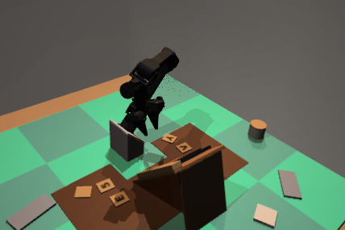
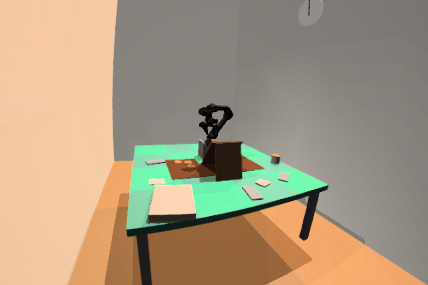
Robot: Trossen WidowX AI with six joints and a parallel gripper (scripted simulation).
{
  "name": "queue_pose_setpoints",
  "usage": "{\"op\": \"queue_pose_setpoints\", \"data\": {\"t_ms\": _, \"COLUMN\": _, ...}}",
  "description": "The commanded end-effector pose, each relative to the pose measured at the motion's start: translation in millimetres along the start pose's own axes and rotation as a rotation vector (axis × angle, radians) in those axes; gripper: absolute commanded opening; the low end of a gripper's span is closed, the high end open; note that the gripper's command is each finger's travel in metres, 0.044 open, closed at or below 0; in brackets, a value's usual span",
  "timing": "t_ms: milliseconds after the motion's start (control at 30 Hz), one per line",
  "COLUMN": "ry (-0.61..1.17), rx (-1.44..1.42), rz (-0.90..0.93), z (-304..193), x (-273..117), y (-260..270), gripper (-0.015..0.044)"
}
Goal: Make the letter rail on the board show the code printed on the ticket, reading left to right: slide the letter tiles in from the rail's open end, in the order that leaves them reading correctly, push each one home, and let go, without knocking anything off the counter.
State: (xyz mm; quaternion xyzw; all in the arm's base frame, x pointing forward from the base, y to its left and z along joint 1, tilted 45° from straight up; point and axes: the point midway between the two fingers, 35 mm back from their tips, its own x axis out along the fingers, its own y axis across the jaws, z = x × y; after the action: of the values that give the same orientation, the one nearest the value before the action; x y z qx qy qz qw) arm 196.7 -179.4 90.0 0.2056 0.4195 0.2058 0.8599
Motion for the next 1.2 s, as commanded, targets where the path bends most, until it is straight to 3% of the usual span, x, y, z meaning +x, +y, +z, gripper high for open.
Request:
{"op": "queue_pose_setpoints", "data": {"t_ms": 0, "ry": 0.151, "rx": 0.561, "rz": 0.002, "z": -44, "x": 37, "y": -43, "gripper": 0.0340}}
{"op": "queue_pose_setpoints", "data": {"t_ms": 400, "ry": 0.335, "rx": 1.273, "rz": -0.108, "z": -111, "x": 87, "y": -82, "gripper": 0.0340}}
{"op": "queue_pose_setpoints", "data": {"t_ms": 800, "ry": 0.491, "rx": 1.938, "rz": -0.352, "z": -190, "x": 135, "y": -97, "gripper": 0.0340}}
{"op": "queue_pose_setpoints", "data": {"t_ms": 1167, "ry": 0.502, "rx": 1.994, "rz": -0.381, "z": -199, "x": 138, "y": -95, "gripper": 0.0340}}
